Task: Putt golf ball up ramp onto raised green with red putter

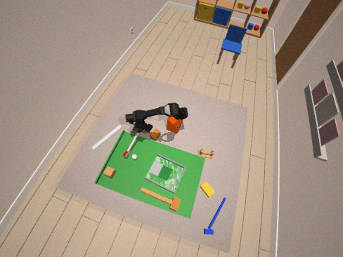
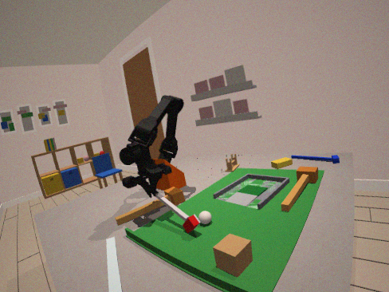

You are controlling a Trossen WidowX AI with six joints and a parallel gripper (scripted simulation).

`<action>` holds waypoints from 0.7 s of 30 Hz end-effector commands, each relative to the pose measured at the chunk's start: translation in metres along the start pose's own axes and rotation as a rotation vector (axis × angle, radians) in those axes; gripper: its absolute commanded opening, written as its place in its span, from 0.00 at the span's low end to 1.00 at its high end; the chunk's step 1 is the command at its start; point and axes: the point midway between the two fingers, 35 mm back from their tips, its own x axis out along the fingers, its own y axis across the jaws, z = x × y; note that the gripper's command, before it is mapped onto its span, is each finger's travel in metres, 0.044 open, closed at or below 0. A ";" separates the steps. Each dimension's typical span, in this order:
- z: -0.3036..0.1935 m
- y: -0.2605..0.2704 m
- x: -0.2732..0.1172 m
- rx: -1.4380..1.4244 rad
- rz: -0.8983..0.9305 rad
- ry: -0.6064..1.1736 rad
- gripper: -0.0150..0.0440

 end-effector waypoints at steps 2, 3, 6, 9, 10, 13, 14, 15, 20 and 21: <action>0.003 0.063 0.000 -0.015 0.004 -0.006 0.25; 0.001 0.077 0.001 -0.016 0.006 -0.006 0.25; -0.003 0.097 0.003 -0.017 0.010 -0.004 0.25; -0.003 0.097 0.002 -0.017 0.010 -0.004 0.25; -0.003 0.096 0.000 -0.017 0.010 -0.004 0.25; -0.002 0.096 -0.011 -0.017 0.008 -0.005 0.25; -0.002 0.095 -0.017 -0.017 0.008 -0.005 0.25; -0.002 0.095 -0.024 -0.017 0.008 -0.004 0.25; -0.003 0.095 -0.056 -0.017 0.007 -0.004 0.25; -0.003 0.095 -0.057 -0.017 0.007 -0.004 0.25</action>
